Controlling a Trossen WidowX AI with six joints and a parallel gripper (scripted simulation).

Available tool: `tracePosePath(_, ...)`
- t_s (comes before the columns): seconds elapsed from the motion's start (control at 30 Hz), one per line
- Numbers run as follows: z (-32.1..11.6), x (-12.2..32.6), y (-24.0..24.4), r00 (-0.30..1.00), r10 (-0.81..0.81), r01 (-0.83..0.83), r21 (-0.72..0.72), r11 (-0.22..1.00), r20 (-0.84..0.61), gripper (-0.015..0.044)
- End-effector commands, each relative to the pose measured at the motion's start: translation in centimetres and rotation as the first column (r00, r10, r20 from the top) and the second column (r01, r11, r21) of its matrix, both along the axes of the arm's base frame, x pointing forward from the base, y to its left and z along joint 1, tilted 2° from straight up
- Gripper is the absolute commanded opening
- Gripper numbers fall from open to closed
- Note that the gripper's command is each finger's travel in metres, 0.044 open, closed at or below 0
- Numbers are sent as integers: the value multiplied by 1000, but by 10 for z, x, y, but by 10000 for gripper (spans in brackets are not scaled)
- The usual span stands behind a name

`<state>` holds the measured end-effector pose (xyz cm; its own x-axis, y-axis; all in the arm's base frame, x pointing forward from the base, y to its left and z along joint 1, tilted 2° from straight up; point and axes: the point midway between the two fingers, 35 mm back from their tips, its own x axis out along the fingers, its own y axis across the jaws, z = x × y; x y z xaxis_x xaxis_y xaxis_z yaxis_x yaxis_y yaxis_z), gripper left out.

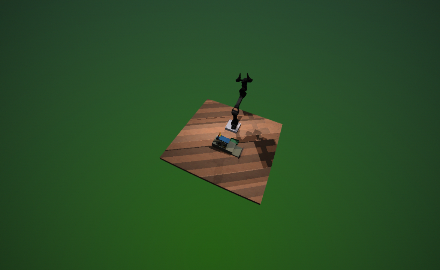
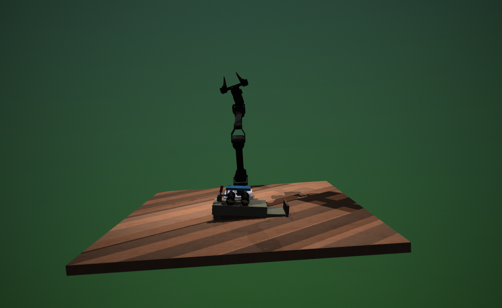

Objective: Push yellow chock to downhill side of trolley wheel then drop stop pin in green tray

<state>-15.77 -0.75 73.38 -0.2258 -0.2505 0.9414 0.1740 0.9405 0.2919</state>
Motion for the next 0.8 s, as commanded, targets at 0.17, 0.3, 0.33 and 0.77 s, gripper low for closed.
tracePosePath(0.17, 1, 1, 18, 996, -78, 78, -17, 997, 35, 242)
tracePosePath(0.3, -4, -12, 41, 984, -146, 152, -51, 987, 102, 190)
tracePosePath(0.33, -6, -15, 47, 979, -163, 171, -60, 983, 120, 190)
tracePosePath(0.77, -36, -32, 144, 874, -349, 428, -197, 882, 337, 190)
